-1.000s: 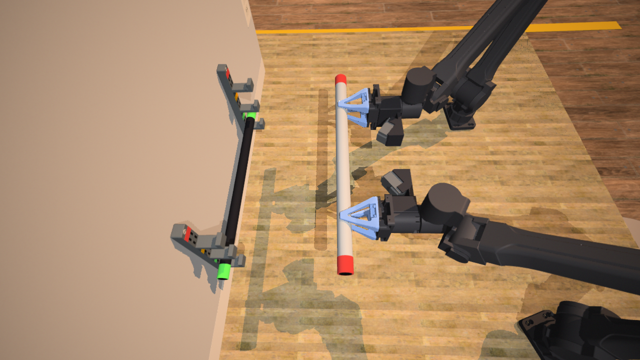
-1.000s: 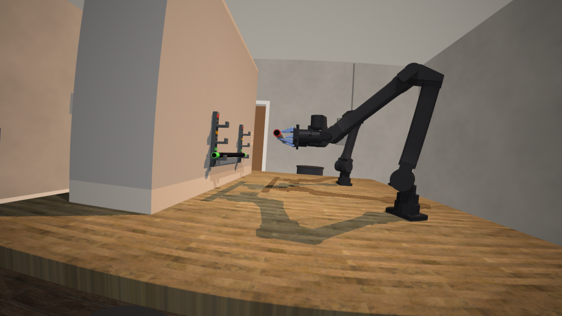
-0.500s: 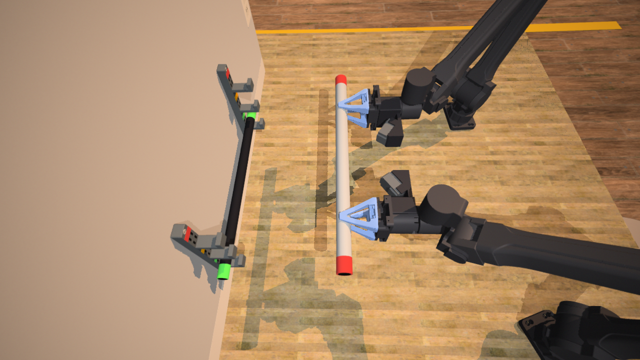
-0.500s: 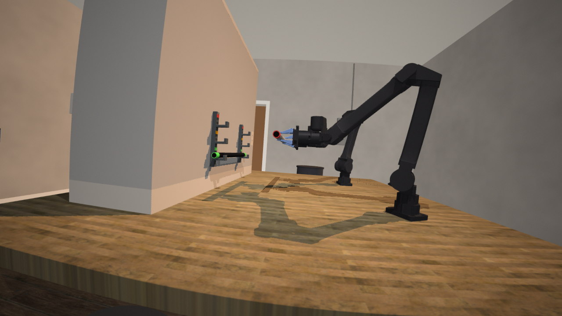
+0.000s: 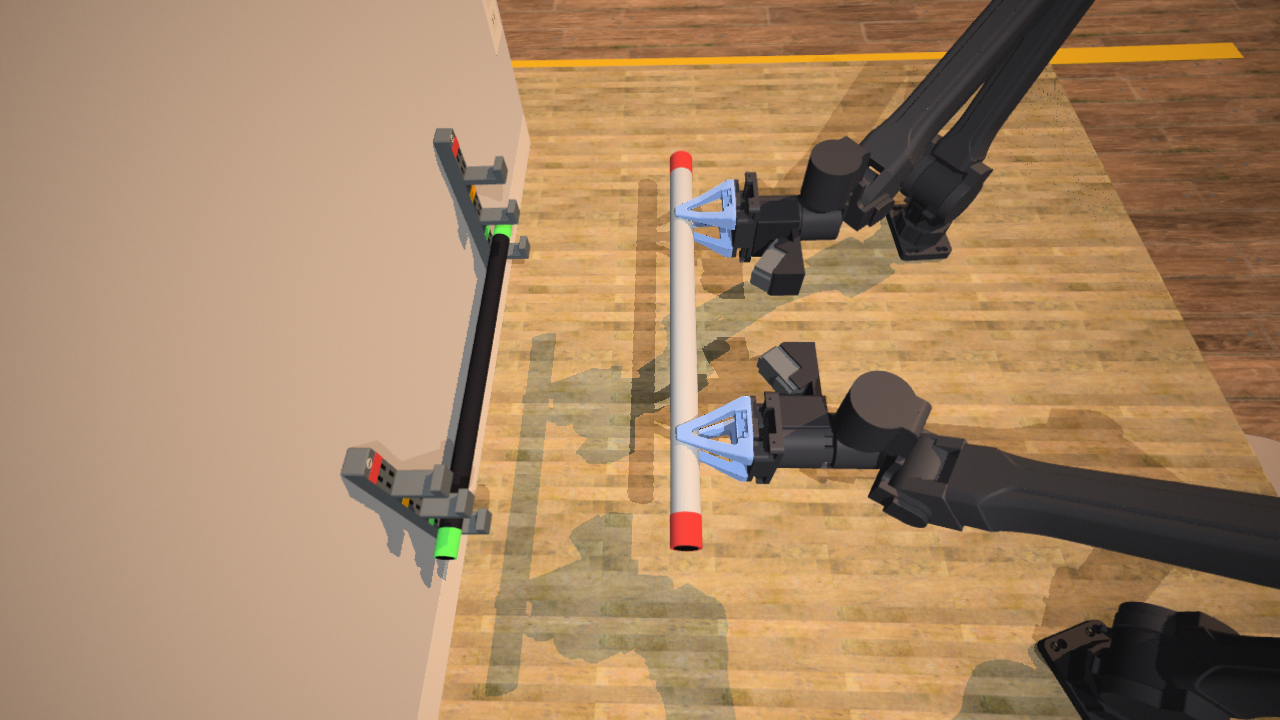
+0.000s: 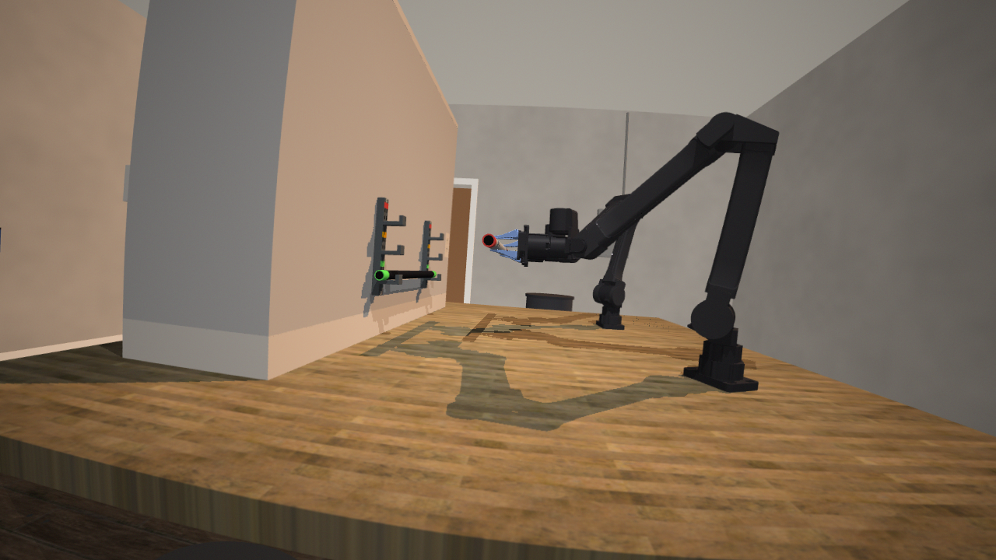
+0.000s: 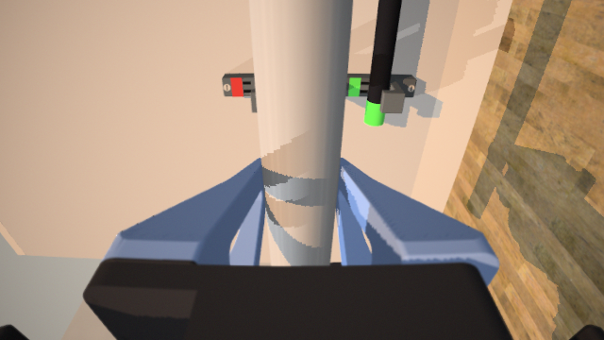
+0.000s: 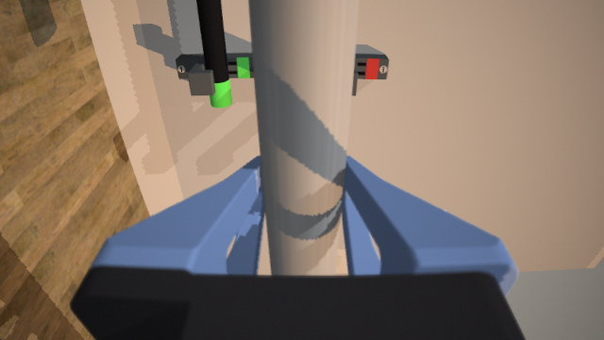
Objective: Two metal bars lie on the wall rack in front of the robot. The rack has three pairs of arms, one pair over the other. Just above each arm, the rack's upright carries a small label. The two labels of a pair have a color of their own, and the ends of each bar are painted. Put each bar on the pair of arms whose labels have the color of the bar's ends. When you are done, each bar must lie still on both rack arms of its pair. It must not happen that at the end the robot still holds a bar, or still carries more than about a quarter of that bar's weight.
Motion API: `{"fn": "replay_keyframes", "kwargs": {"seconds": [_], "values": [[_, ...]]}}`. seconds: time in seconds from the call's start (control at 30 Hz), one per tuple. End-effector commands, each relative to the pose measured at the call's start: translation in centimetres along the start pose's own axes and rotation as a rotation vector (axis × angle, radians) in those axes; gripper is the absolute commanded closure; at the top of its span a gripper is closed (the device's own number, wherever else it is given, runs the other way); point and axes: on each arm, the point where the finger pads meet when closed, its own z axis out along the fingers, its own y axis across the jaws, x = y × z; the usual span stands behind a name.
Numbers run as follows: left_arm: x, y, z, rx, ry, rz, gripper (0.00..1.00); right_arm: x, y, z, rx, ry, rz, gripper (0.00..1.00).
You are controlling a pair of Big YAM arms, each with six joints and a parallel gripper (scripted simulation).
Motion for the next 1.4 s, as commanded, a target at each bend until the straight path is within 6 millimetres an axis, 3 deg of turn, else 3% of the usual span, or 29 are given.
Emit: {"fn": "replay_keyframes", "kwargs": {"seconds": [0.0, 1.37], "values": [[0.70, 1.75, 0.75, -0.045, 0.018, -0.033, 1.00, 0.34, -1.45, 0.46, 0.041, 0.012, 0.033, 1.00], [1.07, 2.17, 0.70, -0.045, 0.018, -0.033, 1.00, -0.02, -1.76, 0.77, 0.041, 0.012, 0.033, 1.00]]}}
